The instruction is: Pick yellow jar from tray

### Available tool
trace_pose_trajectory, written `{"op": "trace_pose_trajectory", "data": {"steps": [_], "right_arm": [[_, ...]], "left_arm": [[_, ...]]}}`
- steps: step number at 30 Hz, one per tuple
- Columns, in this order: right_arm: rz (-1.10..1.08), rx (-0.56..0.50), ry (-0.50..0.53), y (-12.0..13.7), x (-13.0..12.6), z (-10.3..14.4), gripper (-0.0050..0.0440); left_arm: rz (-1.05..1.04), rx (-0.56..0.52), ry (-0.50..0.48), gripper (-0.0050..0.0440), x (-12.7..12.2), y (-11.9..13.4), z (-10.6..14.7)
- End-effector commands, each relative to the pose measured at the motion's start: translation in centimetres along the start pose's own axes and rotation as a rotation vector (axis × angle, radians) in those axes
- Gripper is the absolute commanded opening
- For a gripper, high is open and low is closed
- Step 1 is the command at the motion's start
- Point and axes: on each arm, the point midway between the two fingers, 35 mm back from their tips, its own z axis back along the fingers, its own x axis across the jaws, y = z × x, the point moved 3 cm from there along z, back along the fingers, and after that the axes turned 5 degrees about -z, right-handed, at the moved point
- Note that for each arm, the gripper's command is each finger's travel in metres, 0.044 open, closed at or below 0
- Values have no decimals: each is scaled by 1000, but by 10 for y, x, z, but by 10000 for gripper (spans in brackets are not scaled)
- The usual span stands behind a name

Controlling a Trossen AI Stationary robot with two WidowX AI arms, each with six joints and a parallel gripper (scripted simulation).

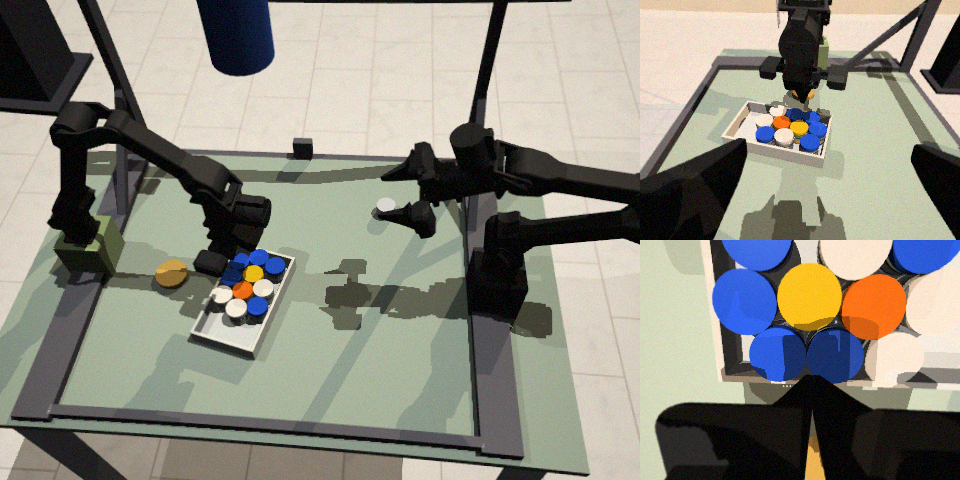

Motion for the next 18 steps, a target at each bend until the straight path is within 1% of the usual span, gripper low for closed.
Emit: {"op": "trace_pose_trajectory", "data": {"steps": [1,6,9,11,16,18], "right_arm": [[-2,-53,-13,7,2,12,-1],[-2,-52,-13,19,1,11,-3],[-3,-52,-13,19,0,11,-4],[-3,-36,-9,19,0,6,-5],[-3,-22,-6,21,1,-7,-43],[-3,-22,-6,21,1,-7,-43]], "left_arm": [[-3,-29,-3,440,2,-12,1],[-3,-27,-3,440,1,-10,0],[-3,-28,-3,440,1,-11,1],[-1,-21,-3,440,1,-8,0],[-1,-21,-3,440,1,-8,0],[-1,-21,-3,440,1,-8,0]]}}
